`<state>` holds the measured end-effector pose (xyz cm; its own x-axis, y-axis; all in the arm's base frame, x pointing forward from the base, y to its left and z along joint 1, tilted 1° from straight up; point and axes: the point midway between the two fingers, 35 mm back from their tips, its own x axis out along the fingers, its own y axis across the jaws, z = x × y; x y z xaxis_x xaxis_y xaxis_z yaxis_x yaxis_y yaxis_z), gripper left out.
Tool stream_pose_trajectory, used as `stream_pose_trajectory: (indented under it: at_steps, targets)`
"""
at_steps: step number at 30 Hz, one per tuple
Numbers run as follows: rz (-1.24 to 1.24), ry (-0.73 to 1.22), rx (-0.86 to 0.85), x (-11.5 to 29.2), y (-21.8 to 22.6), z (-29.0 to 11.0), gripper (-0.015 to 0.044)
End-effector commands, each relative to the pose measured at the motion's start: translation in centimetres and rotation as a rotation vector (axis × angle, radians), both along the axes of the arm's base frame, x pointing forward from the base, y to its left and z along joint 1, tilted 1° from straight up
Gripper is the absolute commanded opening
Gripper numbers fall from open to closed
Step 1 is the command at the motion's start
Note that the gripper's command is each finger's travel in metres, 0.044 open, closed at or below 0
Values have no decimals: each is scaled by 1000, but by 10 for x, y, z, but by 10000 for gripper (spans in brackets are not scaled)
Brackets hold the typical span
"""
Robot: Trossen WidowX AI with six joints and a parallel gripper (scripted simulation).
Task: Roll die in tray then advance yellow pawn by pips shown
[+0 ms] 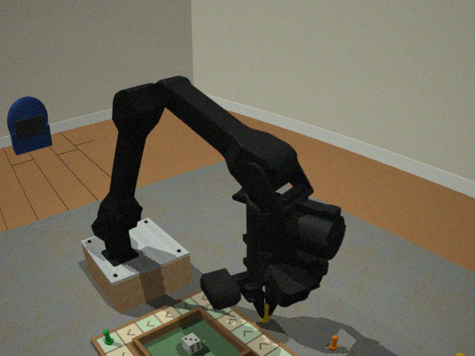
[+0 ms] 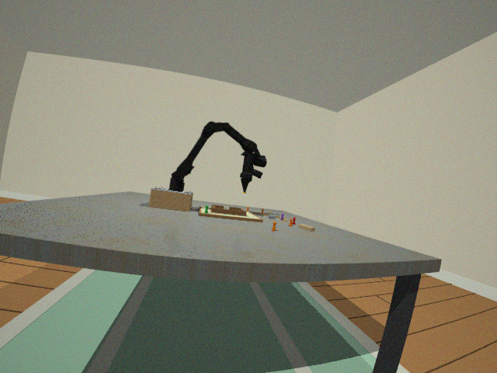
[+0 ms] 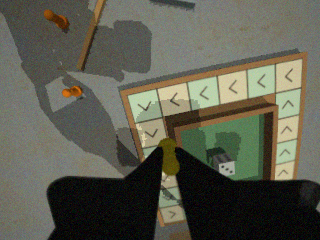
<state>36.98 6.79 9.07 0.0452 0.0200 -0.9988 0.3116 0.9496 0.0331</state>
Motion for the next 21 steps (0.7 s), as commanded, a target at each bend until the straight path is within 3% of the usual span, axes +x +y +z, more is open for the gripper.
stream_pose_trajectory:
  at_steps: [1,21]
  targets:
    - [-5,1,-3,-9,5,-9,0]
    - [-4,6,-1,-64,26,-56,0]
